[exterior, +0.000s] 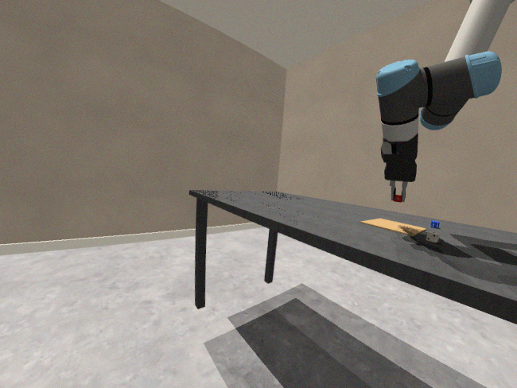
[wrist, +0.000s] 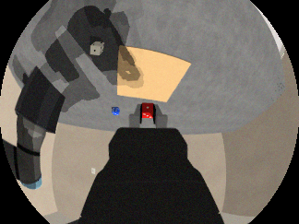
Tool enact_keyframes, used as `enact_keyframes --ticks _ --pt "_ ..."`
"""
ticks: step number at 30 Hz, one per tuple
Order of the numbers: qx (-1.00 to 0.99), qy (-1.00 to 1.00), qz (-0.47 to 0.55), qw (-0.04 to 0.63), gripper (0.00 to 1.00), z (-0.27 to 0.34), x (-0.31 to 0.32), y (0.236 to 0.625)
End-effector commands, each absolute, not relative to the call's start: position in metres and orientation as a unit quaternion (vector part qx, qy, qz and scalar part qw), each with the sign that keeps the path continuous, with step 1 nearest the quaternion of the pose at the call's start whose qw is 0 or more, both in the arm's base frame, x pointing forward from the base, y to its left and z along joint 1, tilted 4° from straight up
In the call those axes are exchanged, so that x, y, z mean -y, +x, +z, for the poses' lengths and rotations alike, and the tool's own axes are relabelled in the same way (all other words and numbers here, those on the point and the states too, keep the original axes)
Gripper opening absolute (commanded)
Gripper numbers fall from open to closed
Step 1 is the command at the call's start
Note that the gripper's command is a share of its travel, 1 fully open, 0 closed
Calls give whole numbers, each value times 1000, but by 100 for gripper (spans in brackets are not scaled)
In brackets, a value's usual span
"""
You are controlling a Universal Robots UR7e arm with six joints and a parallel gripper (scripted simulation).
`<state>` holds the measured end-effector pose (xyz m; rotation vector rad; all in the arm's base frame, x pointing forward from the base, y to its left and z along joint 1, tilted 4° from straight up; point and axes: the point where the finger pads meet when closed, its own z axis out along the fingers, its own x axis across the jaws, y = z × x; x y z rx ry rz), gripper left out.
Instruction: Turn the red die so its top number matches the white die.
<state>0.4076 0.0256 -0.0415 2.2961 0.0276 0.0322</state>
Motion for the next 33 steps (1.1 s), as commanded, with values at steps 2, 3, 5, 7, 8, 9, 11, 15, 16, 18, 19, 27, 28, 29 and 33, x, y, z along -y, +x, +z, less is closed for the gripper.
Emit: enact_keyframes --ticks 2,3,5,7,8,9,11,15,16,18,19,27,28,29,33 --pt "-10 920 10 391 40 -41 -24 407" --pt "-9 924 9 382 40 -41 -24 407" --pt "-9 933 8 361 40 -41 -23 406" --pt "-10 941 8 339 40 -41 -23 407" --pt "-10 944 8 329 40 -40 -23 407" --pt "-11 947 9 320 40 -40 -23 407" --pt "-12 952 11 306 40 -39 -23 408" --pt "-13 955 13 295 40 -38 -23 408" --pt "-13 955 13 295 40 -38 -23 408" --pt "-13 955 13 295 40 -38 -23 408" --pt "-13 955 13 294 40 -38 -23 408" --pt "-13 967 8 256 40 -39 -21 407" --pt "-13 969 7 246 40 -39 -20 407" --pt "-13 972 6 236 40 -39 -20 407" --pt "-13 980 8 196 40 -38 -19 407"
